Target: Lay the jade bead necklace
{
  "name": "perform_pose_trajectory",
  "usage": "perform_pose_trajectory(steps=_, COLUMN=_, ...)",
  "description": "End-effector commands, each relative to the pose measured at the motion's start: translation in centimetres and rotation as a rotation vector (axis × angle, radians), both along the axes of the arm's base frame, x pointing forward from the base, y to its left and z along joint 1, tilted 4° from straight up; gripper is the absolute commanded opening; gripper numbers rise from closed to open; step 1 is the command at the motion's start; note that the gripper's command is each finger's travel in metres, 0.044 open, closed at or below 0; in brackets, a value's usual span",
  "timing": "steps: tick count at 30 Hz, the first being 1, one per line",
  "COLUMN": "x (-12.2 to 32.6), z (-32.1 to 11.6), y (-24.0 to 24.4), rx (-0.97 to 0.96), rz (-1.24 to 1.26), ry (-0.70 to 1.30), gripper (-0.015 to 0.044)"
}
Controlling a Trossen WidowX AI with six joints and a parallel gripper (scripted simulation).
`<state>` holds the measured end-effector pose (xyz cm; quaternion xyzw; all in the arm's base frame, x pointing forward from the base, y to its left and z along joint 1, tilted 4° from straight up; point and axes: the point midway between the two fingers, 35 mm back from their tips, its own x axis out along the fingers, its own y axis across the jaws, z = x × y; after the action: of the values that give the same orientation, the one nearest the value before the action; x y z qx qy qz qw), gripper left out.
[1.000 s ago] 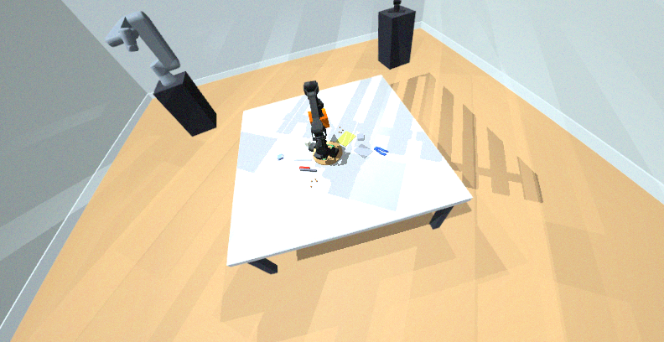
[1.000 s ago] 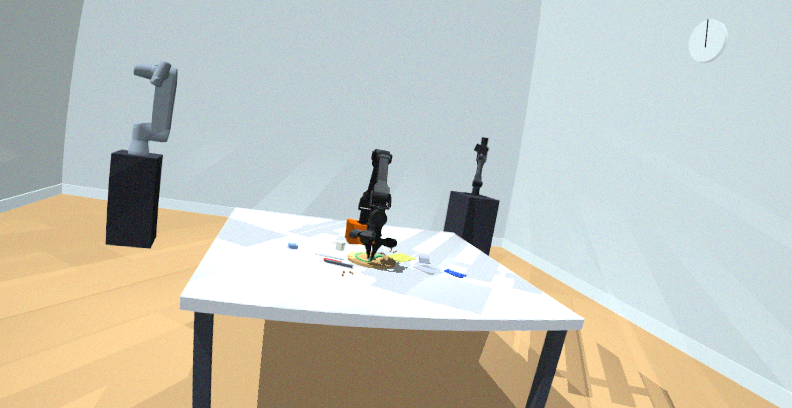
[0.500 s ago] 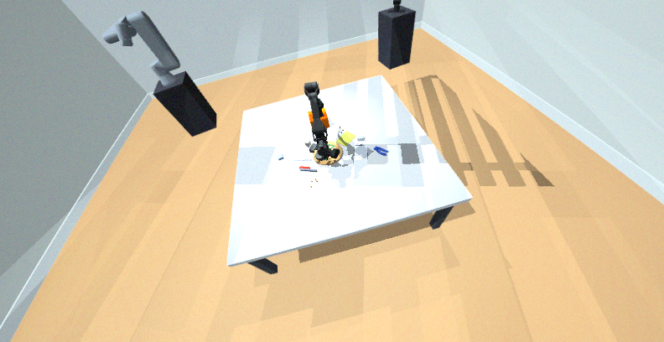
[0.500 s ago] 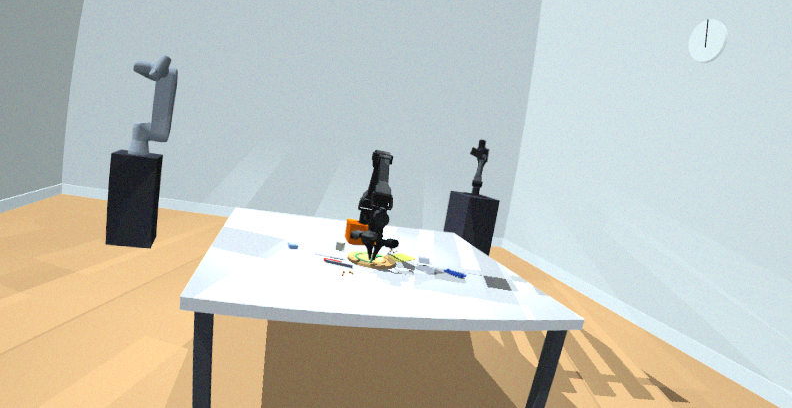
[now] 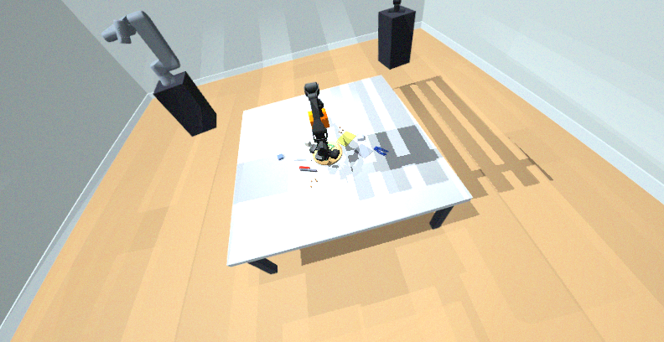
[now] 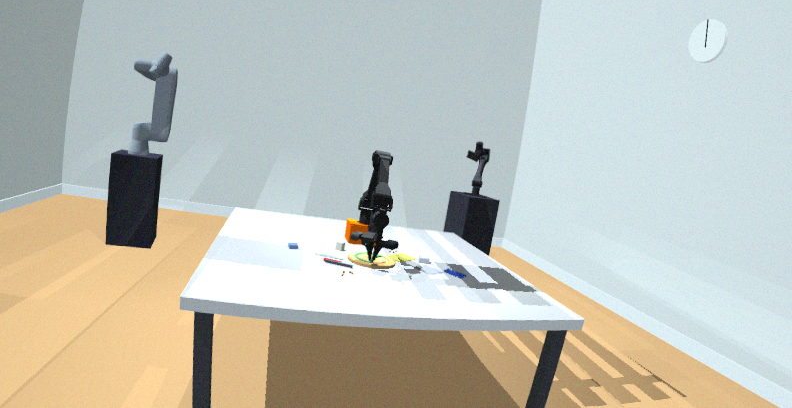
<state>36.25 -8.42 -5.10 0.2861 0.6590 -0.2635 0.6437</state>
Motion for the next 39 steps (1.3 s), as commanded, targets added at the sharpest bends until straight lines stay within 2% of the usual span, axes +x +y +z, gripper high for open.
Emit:
perform_pose_trajectory(steps=1, x=-0.25, z=-0.34, y=0.05, rx=0.002, rz=-0.005, ry=0.01, gripper=0.0)
perform_pose_trajectory(steps=4, x=-0.25, z=-0.34, y=0.05, rx=0.002, rz=-0.005, ry=0.01, gripper=0.0)
perform_pose_trajectory(steps=21, x=-0.14, z=0.14, y=0.03, rx=0.002, rz=-0.001, ry=0.007, gripper=0.044)
perform_pose_trajectory(steps=39, x=-0.13, z=0.5, y=0.01, rx=0.002, rz=-0.005, ry=0.01, gripper=0.044)
